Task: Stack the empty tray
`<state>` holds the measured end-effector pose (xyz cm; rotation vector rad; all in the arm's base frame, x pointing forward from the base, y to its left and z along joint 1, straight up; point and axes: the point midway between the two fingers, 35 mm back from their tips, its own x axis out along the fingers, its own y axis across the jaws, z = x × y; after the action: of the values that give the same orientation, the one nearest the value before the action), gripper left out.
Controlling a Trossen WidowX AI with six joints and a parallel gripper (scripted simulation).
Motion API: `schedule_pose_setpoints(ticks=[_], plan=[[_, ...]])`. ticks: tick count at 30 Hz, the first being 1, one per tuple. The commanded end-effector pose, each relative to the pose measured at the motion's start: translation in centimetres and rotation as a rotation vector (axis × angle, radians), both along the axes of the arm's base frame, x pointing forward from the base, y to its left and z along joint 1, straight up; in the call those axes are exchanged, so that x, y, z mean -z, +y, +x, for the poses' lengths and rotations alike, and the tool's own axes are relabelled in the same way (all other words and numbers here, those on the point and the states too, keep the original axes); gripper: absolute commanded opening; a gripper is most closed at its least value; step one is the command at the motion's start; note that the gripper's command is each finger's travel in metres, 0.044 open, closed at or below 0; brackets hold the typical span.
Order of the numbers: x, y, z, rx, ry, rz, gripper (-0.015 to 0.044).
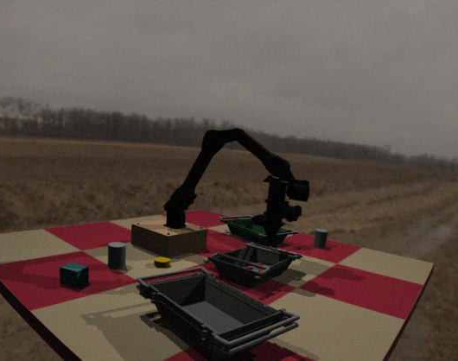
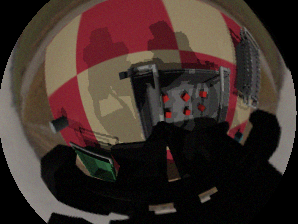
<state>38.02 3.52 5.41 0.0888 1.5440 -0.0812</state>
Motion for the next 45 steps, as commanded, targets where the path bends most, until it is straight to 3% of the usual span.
schedule_pose_setpoints(ticks=[1,10,19,27,31,32,33,45], plan=[[0.0,0.0,0.0,0.0,0.0,0.0,0.0],[0.0,0.0,0.0,0.0,0.0,0.0,0.0],[-1.3,0.0,0.3,0.0,-0.003,0.0,0.0236],[-11.6,0.0,0.2,0.0,-0.026,0.002,0.044],[-15.0,-0.2,-0.7,0.0,-0.033,0.003,0.044],[-15.0,-0.2,-0.7,0.0,-0.033,0.003,0.044],[-11.7,0.3,0.1,-0.02,-0.019,0.001,0.044],[-6.9,15.6,-7.4,-1.279,-0.024,-0.018,0.044]])
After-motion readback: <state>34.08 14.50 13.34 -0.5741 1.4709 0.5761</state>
